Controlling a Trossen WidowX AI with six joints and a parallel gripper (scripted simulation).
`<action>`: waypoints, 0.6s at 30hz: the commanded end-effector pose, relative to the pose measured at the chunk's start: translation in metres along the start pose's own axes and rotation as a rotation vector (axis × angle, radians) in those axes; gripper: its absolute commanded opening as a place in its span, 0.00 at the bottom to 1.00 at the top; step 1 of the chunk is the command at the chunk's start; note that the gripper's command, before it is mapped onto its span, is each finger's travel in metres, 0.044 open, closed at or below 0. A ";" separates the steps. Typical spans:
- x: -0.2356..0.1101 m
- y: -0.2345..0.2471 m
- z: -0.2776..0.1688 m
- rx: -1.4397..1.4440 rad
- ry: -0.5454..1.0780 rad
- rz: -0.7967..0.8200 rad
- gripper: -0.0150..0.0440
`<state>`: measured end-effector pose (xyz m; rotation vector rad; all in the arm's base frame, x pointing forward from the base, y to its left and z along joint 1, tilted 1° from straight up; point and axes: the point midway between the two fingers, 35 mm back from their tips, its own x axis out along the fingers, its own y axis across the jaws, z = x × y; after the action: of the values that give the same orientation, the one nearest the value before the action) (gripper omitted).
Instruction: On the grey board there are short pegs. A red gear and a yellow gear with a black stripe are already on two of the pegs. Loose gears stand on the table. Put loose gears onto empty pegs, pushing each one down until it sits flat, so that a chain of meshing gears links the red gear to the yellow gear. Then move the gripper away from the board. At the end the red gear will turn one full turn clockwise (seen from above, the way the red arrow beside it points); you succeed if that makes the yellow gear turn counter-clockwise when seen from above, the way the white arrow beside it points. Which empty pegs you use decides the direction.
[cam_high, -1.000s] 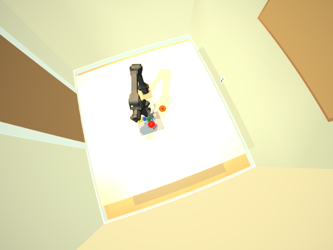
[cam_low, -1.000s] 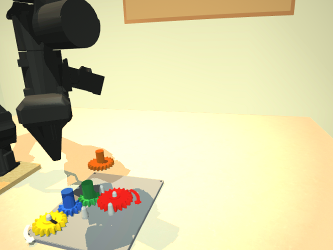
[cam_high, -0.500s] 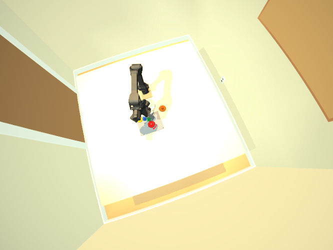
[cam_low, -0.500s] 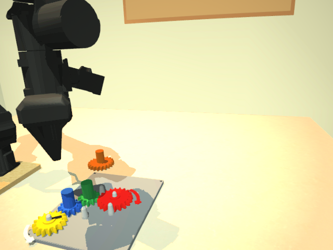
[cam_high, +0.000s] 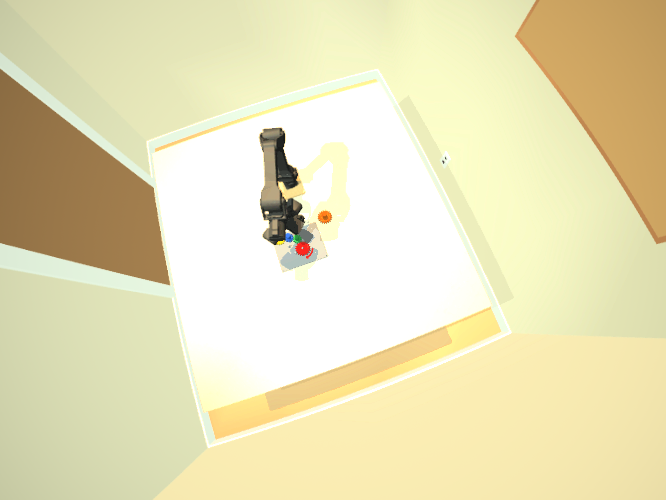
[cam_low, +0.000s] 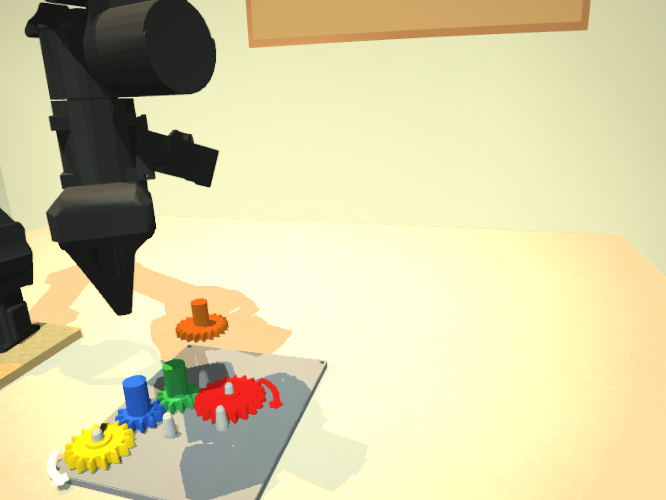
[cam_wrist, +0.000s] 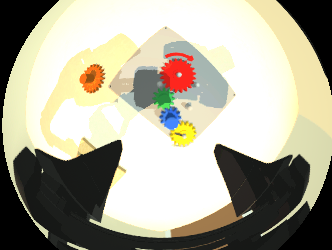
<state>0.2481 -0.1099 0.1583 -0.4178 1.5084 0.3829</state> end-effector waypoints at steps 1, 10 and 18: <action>-0.005 0.019 0.031 -0.014 -0.006 0.001 1.00; -0.024 0.113 0.112 -0.029 -0.016 0.005 1.00; -0.034 0.195 0.140 -0.044 -0.025 0.016 1.00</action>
<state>0.2797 0.1057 0.1860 -0.4425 1.4813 0.4349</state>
